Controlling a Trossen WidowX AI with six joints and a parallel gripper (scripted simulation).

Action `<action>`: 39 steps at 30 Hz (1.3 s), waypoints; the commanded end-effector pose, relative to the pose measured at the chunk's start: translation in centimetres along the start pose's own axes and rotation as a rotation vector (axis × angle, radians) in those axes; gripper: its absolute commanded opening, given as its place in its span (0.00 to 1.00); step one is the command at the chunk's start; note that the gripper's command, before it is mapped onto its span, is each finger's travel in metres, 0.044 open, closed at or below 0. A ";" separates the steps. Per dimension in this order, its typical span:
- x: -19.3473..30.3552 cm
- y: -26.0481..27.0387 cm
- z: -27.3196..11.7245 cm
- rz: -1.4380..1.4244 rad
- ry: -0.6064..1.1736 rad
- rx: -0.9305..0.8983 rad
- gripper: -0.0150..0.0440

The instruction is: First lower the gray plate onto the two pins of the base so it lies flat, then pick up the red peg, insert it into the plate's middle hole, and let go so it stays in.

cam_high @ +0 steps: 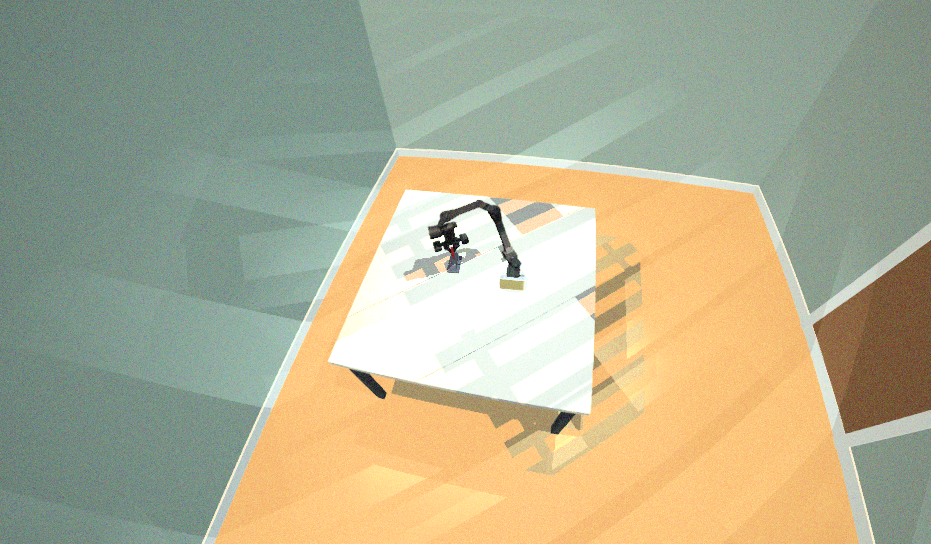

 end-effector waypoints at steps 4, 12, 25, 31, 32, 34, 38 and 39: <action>0.0 0.0 0.0 0.000 0.000 0.000 0.25; -0.1 0.0 0.8 0.000 -0.002 0.000 0.25; 0.0 0.0 1.5 0.001 0.000 -0.001 0.25; 0.0 0.0 1.5 0.001 0.000 -0.001 0.25; 0.0 0.0 1.5 0.001 0.000 -0.001 0.25; 0.0 0.0 1.5 0.001 0.000 -0.001 0.25; 0.0 0.1 1.6 0.001 0.000 -0.001 0.25; 0.0 0.1 1.6 0.001 0.000 -0.001 0.25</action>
Point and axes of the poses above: the point midway between the two fingers, 35 mm back from their tips, its own z axis out along the fingers, its own y axis across the jaws, x = y × z, the point moved 4 cm from there along -z, back along the fingers
